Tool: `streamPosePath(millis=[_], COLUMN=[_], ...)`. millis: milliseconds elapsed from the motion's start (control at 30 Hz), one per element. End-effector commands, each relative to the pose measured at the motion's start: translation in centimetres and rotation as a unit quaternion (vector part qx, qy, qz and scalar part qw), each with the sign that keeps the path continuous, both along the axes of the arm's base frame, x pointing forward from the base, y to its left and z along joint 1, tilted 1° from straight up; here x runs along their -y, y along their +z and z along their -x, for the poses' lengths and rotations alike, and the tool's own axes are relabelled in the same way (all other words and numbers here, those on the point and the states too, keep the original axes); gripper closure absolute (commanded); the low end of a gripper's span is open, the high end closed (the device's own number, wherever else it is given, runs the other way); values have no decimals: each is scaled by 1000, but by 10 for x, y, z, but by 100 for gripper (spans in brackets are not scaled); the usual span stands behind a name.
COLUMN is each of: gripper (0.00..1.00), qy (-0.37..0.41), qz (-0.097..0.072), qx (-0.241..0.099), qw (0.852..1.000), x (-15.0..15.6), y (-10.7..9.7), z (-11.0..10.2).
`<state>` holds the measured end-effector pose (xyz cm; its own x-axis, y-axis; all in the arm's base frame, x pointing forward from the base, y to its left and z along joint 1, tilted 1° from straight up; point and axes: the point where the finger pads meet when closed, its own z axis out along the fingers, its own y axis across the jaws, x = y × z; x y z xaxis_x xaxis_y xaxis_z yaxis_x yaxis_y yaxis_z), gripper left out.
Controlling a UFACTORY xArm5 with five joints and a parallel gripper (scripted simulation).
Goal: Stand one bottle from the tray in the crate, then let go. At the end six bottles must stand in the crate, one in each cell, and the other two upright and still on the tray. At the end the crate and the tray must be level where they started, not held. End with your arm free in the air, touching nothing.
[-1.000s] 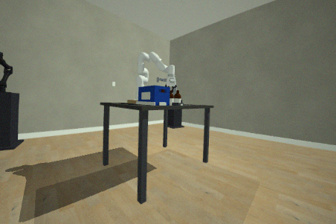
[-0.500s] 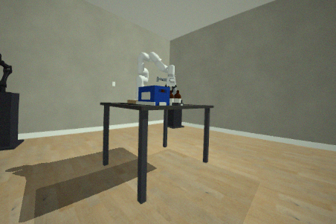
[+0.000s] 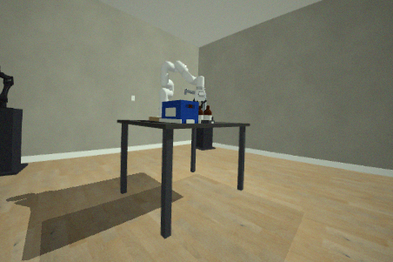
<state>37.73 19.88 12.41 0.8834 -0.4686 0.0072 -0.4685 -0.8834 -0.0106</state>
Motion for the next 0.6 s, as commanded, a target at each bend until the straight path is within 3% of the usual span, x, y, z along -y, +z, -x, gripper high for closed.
streamPosePath(millis=[0, 567], gripper=[100, 100], qy=[0, 0], qz=[-1, -1], qx=[2, 2], qw=[1000, 1000], x=[-1, -1], y=[3, 16], z=[-1, -2])
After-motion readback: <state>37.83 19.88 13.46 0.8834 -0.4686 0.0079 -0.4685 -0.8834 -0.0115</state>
